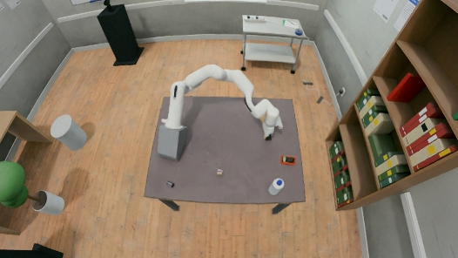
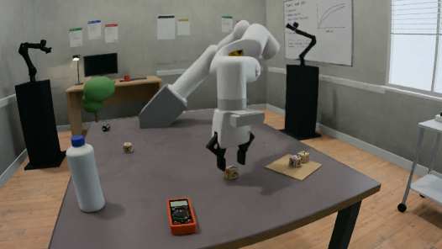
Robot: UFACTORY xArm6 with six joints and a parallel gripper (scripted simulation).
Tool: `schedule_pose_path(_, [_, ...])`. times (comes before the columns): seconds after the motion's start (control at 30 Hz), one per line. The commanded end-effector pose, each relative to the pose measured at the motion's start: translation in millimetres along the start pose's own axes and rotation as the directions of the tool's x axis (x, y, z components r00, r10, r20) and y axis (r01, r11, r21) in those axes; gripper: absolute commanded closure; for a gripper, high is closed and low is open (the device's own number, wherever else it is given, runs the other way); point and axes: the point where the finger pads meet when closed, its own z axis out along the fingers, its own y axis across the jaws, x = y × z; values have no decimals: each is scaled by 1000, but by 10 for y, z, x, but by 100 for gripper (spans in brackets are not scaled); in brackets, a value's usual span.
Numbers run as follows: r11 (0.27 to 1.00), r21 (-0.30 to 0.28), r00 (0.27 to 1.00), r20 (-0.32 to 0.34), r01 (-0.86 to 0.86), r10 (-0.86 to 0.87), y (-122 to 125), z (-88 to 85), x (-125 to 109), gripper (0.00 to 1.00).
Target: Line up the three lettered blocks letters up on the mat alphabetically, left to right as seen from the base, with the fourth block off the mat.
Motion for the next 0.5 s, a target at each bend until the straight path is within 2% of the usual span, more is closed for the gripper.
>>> schedule_pose_path(0.0, [1000,-2,1000,-4,1,-1,3,16,15,31])
schedule_pose_path(0.47, [1000,-2,1000,-4,1,-1,3,261,15,31])
